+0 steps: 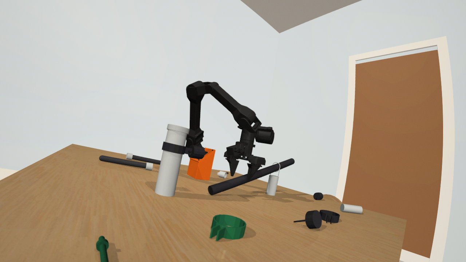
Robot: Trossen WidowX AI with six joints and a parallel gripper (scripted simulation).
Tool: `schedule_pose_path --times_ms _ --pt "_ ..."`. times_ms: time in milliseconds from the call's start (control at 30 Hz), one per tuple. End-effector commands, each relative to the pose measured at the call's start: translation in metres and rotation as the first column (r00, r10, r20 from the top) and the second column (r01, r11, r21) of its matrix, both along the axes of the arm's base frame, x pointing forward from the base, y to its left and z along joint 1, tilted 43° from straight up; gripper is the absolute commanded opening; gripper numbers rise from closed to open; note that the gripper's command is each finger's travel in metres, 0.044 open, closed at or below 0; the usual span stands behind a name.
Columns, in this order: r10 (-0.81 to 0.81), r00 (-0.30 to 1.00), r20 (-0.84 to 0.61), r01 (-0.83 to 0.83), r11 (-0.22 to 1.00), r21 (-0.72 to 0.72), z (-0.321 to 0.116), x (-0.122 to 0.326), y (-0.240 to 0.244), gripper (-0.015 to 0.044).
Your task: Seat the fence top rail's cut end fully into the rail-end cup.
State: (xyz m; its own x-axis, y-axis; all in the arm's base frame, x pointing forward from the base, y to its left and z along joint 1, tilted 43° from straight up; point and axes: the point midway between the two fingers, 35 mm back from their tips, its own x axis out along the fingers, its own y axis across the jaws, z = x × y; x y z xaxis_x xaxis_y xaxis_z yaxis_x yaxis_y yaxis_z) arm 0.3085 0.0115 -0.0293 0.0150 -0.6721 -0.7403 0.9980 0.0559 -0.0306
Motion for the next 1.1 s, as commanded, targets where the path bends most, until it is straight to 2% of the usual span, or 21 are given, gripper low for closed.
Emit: schedule_pose_path --times_ms 0,667,1000,1067 --pt "0.003 1.000 -0.008 -0.003 1.000 -0.005 -0.005 -0.001 -0.006 0.0440" --pt "0.003 1.000 -0.008 -0.003 1.000 -0.008 -0.026 -0.002 -0.027 0.0440" --pt "0.003 1.000 -0.008 -0.003 1.000 -0.008 -0.026 -0.002 -0.027 0.0177" --pt "0.003 1.000 -0.008 -0.003 1.000 -0.008 -0.026 -0.002 -0.027 0.0164"
